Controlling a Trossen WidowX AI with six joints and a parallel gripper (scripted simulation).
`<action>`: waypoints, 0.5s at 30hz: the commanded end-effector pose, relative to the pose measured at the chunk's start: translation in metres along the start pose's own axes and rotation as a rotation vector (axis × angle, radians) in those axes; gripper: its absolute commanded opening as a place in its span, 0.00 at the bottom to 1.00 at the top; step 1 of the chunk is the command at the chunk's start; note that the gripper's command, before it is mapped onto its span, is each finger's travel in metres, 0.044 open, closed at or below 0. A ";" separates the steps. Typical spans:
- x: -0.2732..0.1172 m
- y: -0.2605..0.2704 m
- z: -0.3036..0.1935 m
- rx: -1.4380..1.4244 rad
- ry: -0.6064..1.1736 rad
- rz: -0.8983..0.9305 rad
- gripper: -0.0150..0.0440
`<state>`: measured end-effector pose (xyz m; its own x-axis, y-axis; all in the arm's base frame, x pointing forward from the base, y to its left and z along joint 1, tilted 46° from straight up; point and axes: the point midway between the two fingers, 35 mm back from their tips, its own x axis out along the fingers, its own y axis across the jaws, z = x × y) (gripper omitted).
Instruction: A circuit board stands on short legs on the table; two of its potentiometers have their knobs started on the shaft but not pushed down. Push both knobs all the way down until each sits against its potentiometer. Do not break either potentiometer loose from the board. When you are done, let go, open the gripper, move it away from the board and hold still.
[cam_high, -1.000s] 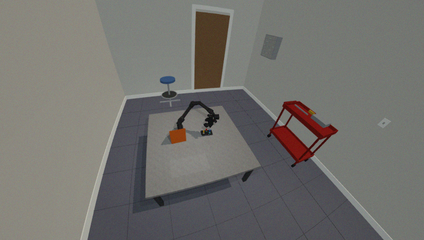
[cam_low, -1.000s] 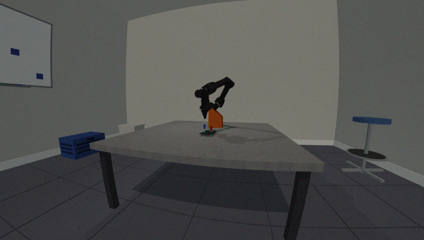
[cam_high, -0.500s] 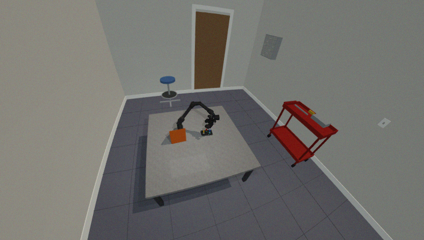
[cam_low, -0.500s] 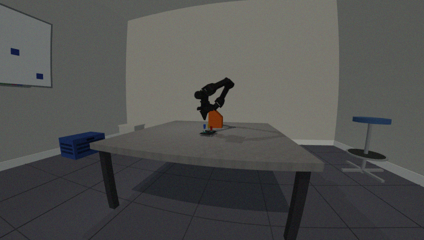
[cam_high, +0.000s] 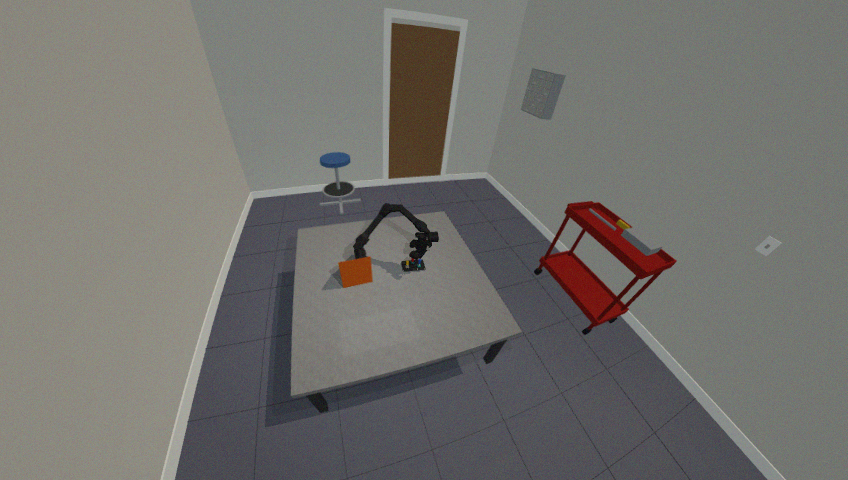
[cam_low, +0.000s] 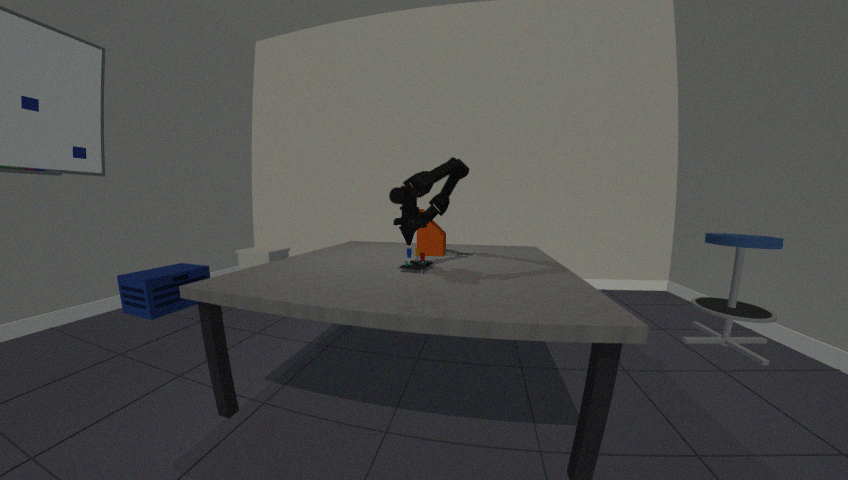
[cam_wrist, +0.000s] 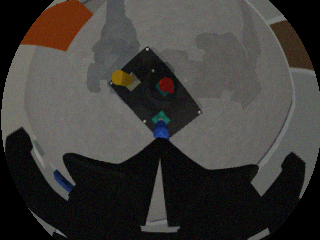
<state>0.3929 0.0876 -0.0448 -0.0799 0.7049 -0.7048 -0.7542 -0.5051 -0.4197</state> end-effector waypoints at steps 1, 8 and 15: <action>0.007 0.000 0.001 0.006 -0.006 -0.002 0.25; 0.009 0.000 0.001 0.006 -0.006 -0.002 0.25; 0.010 0.000 0.001 0.006 -0.006 -0.002 0.25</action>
<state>0.3911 0.0938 -0.0513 -0.0828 0.7049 -0.7045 -0.7550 -0.5058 -0.4173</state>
